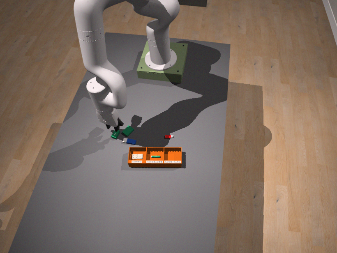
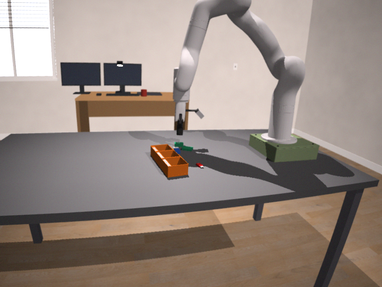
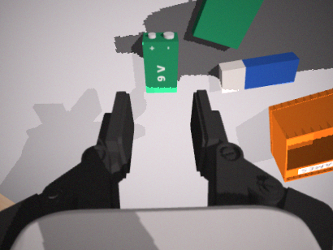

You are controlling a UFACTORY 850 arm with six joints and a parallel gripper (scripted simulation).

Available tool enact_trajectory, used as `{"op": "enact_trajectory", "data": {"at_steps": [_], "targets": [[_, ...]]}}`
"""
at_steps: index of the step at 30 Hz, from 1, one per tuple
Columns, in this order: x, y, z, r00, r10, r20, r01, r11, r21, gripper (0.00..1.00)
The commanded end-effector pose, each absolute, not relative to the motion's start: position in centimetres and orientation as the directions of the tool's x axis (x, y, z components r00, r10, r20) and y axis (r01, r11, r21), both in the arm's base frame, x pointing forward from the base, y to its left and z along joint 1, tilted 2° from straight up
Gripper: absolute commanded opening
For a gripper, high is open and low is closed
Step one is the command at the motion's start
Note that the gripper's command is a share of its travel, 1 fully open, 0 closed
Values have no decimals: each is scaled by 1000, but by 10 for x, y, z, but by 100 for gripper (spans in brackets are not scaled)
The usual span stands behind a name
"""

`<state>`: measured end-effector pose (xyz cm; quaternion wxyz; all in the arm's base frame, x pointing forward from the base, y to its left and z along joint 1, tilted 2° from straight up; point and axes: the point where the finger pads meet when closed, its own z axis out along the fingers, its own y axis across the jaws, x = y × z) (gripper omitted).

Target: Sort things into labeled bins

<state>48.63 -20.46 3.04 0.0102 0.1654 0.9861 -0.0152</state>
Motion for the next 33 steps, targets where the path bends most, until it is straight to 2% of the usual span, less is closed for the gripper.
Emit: {"op": "enact_trajectory", "data": {"at_steps": [1,10,33], "targets": [[488,-206,16,-945,326,-27,327,945,-27,42],[488,-207,-20,-945,326,-27,326,945,-27,42],[488,-207,-33,-945,326,-27,327,945,-27,42]]}}
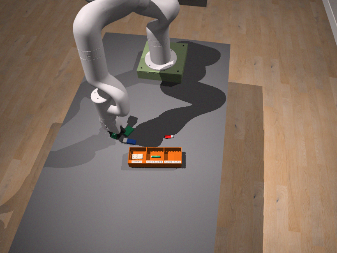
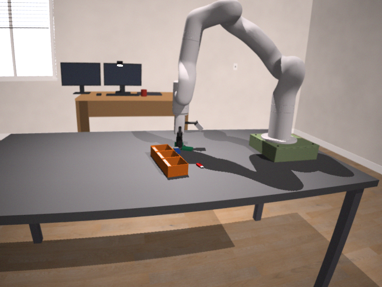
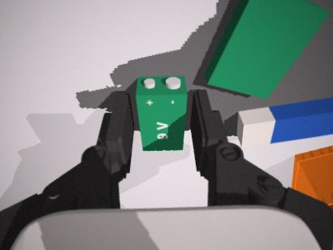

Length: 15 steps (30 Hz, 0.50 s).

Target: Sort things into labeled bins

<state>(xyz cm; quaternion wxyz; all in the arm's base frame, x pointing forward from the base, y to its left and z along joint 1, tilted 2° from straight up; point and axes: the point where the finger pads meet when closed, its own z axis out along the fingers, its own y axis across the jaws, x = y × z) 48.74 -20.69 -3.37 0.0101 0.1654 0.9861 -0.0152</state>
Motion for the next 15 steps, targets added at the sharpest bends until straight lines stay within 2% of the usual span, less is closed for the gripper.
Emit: {"op": "enact_trajectory", "data": {"at_steps": [1,6,7,15], "targets": [[488,-207,-33,-945,326,-27,327,945,-27,42],[488,-207,-33,-945,326,-27,327,945,-27,42],[488,-207,-33,-945,326,-27,327,945,-27,0],[488,-207,-33,-945,326,-27,327,945,-27,0]]}}
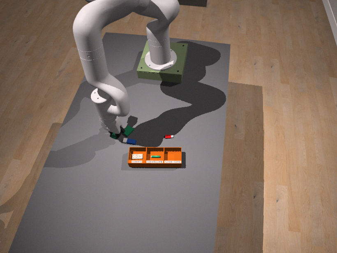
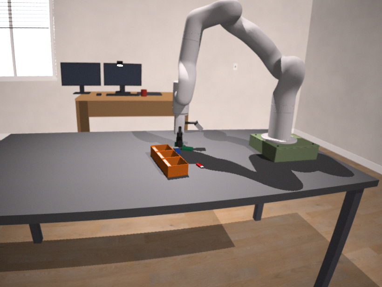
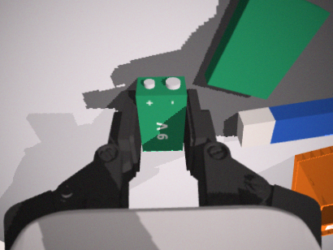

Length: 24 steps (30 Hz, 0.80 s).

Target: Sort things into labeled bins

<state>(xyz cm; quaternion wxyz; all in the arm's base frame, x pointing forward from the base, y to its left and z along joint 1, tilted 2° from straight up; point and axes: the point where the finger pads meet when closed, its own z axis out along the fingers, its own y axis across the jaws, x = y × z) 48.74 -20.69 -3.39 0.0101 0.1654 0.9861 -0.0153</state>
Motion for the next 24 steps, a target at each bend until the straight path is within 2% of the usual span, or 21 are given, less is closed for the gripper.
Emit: {"op": "enact_trajectory", "data": {"at_steps": [1,24], "targets": [[488,-207,-33,-945,326,-27,327,945,-27,0],[488,-207,-30,-945,326,-27,327,945,-27,0]]}}
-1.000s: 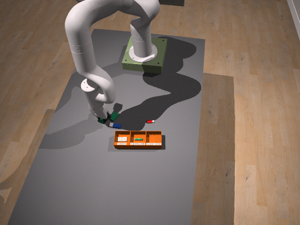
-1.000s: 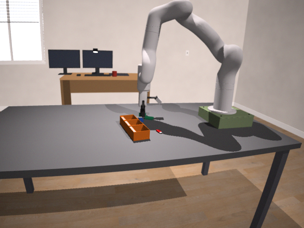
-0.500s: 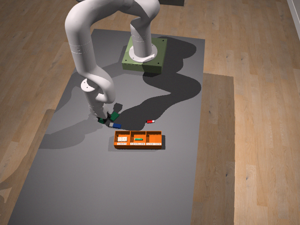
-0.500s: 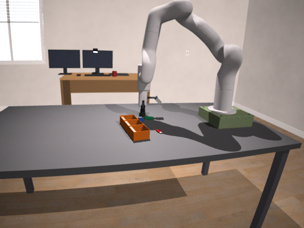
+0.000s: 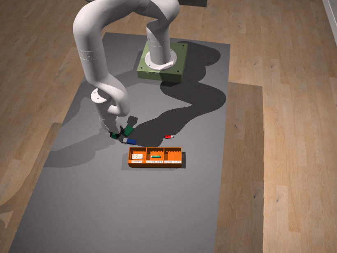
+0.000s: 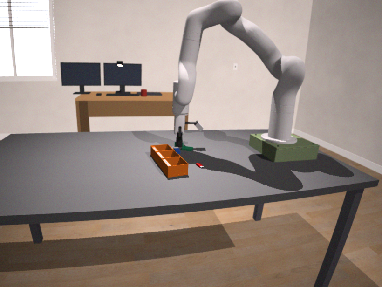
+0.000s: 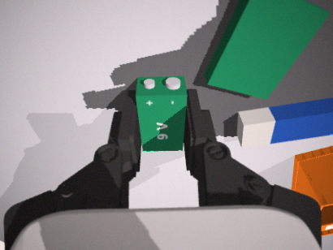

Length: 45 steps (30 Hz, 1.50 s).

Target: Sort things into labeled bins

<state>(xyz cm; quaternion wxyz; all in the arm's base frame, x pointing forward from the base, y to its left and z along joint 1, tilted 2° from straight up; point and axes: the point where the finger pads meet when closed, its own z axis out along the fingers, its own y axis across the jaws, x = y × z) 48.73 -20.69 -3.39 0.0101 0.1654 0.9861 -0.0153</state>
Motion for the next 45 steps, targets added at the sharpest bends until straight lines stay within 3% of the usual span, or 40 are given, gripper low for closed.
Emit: {"op": "enact_trajectory", "data": {"at_steps": [1,19,45], "targets": [[488,-207,-27,-945,326,-27,327,945,-27,0],[487,-205,27,-945,326,-27,327,945,-27,0],[496,-189,33,-945,326,-27,327,945,-27,0]]}}
